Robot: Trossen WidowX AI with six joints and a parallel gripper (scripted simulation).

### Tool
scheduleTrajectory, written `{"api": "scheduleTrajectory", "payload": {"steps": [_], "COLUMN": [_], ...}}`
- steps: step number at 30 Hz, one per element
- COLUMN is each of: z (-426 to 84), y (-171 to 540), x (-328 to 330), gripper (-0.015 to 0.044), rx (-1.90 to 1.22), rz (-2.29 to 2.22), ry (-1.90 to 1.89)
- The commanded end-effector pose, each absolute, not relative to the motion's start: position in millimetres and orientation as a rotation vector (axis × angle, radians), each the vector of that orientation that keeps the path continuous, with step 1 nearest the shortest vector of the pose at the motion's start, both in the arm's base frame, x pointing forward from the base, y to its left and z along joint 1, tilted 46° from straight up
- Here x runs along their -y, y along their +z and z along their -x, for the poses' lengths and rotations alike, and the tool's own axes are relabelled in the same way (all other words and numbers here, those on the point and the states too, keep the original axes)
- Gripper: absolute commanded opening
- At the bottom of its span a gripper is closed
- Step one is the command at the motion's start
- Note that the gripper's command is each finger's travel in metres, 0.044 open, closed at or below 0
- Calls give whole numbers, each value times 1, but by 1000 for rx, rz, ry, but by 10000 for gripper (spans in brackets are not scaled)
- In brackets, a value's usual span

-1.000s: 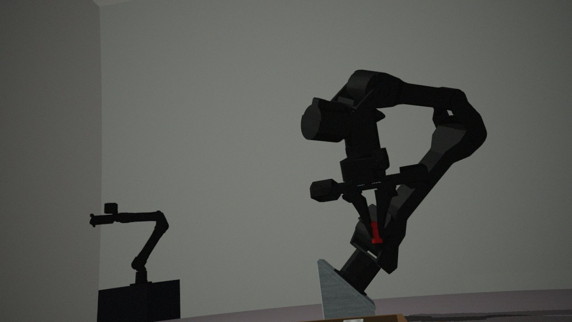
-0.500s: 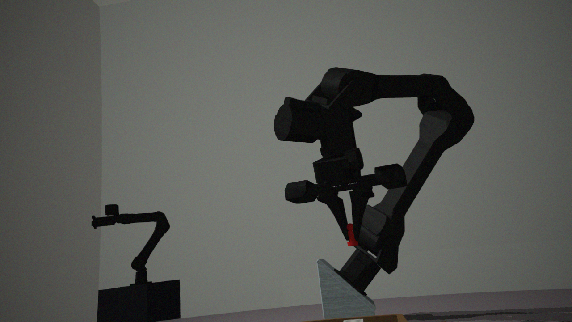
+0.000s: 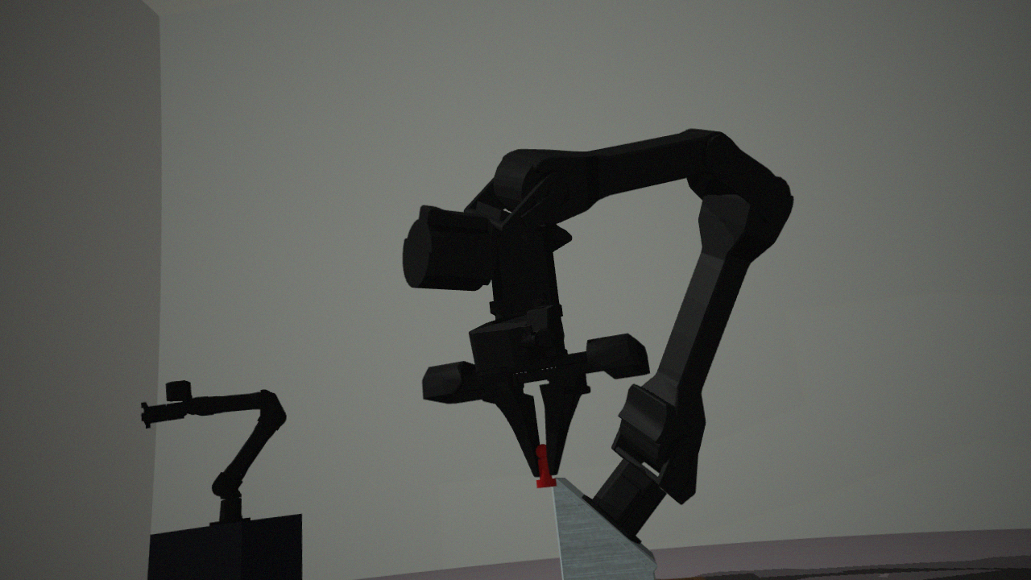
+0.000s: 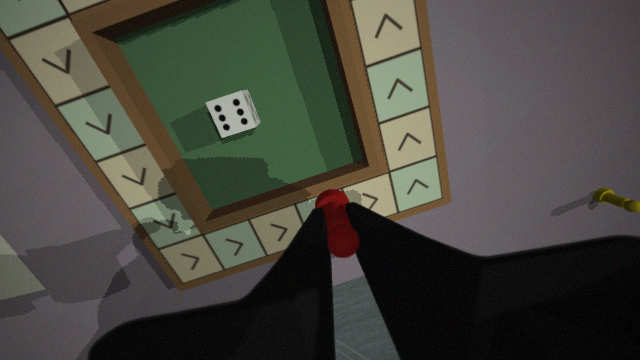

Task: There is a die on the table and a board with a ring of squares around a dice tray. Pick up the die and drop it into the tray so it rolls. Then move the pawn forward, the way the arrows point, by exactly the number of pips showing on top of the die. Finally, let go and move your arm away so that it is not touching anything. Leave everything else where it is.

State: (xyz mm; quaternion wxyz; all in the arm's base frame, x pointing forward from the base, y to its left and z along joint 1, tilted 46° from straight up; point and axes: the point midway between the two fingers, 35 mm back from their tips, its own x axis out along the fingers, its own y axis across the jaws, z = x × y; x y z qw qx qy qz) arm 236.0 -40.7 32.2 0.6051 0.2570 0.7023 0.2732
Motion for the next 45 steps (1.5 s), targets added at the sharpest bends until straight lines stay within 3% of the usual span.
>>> {"api": "scheduleTrajectory", "payload": {"steps": [1, 17, 45], "z": [-244, -268, -261], "y": [16, -57, -94], "x": [45, 55, 20], "gripper": [0, 0, 0], "rx": [-1625, -1625, -1624], "rz": [-587, -579, -581], "ry": [636, 642, 644]}}
